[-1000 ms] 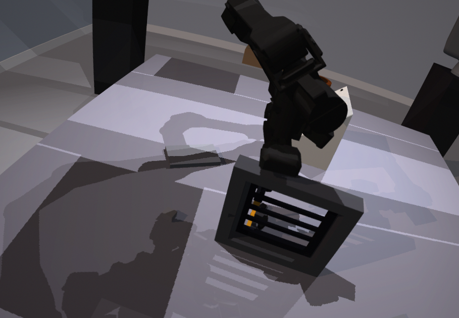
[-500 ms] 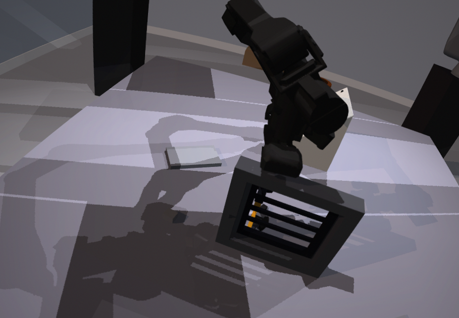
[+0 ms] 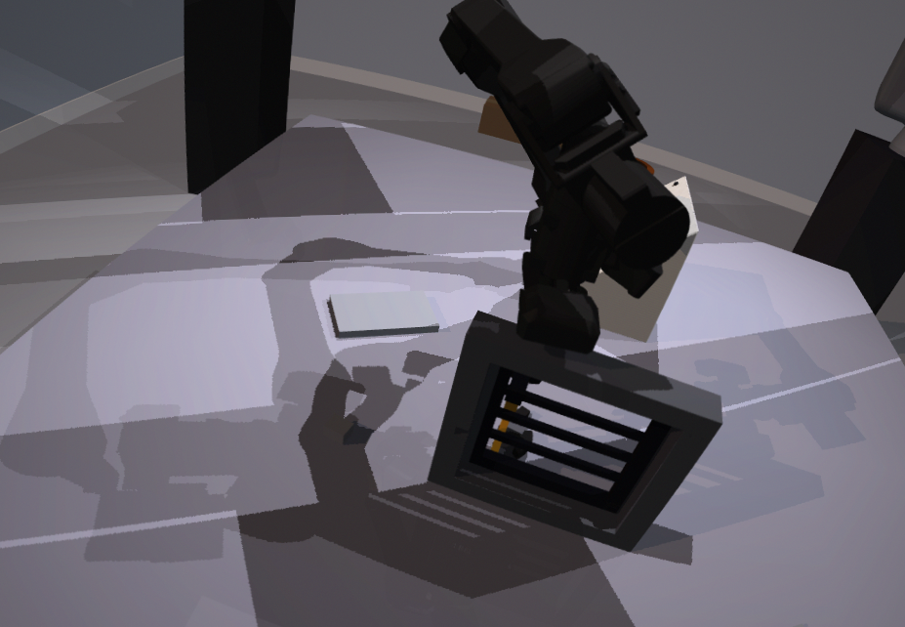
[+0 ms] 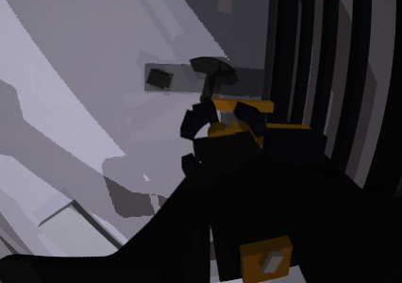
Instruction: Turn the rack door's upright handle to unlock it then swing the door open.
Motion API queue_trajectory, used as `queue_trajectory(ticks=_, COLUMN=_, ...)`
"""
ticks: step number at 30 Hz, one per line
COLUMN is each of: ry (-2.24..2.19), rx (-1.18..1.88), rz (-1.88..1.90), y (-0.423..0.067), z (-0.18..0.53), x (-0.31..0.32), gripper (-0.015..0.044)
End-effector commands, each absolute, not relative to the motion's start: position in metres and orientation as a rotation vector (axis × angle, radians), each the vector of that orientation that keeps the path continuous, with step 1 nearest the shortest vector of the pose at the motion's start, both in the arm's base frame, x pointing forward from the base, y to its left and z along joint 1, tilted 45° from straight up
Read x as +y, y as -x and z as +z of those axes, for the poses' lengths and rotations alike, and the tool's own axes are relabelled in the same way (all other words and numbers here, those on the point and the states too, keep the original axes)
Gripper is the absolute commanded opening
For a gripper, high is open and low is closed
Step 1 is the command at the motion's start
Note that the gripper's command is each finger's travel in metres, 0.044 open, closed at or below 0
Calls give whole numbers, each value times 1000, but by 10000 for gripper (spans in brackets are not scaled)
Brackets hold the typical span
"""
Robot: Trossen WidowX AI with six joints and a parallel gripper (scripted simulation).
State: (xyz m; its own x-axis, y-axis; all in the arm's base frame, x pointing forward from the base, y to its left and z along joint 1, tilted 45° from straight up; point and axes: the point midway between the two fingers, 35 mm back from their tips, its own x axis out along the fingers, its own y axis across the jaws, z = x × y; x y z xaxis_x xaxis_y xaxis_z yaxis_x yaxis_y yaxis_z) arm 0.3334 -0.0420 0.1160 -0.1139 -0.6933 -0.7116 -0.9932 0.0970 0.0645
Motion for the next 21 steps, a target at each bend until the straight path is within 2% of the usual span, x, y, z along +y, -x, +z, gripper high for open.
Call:
queue_trajectory(ticks=1, ry=1649, rx=1867, rz=762, y=-333, z=116, x=-42, gripper=44)
queue_trajectory(ticks=5, ry=1649, rx=1867, rz=762, y=-333, z=116, x=-42, gripper=19)
queue_trajectory(ticks=21, ry=1495, rx=1877, rz=513, y=-325, z=112, x=-37, gripper=19)
